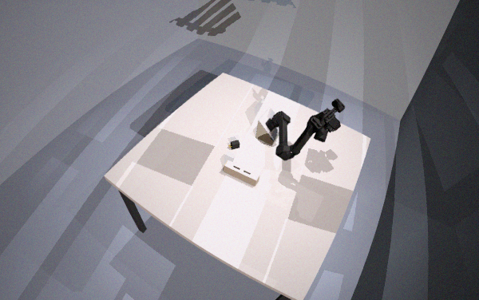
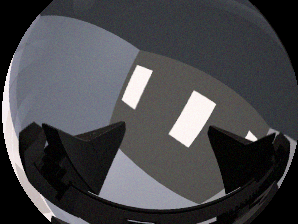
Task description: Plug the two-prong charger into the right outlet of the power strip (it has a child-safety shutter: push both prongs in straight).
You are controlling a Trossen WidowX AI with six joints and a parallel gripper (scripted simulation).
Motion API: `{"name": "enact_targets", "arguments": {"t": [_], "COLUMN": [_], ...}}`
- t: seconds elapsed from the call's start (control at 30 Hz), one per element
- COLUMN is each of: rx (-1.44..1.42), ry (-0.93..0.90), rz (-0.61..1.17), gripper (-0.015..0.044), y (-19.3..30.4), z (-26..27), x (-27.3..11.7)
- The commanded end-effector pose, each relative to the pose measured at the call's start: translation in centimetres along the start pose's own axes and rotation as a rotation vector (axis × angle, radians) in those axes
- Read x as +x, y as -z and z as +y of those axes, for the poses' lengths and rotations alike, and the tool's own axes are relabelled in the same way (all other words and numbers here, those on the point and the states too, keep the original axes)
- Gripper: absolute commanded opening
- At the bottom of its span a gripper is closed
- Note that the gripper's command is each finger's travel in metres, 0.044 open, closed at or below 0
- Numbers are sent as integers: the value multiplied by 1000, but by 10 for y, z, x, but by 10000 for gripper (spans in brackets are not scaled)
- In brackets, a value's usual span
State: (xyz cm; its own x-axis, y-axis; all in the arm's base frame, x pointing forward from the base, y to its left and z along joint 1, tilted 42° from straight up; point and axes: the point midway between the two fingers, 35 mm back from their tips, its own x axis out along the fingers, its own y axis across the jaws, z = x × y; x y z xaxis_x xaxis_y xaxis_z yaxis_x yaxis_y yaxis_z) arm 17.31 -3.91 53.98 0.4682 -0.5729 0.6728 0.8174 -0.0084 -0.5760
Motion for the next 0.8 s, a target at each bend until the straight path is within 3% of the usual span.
{"name": "enact_targets", "arguments": {"t": [0.0,0.77], "rx": [51,407], "ry": [32,211], "rz": [-3,86], "gripper": [440,440], "y": [5,92], "z": [-21,-131], "x": [-2,-11]}}
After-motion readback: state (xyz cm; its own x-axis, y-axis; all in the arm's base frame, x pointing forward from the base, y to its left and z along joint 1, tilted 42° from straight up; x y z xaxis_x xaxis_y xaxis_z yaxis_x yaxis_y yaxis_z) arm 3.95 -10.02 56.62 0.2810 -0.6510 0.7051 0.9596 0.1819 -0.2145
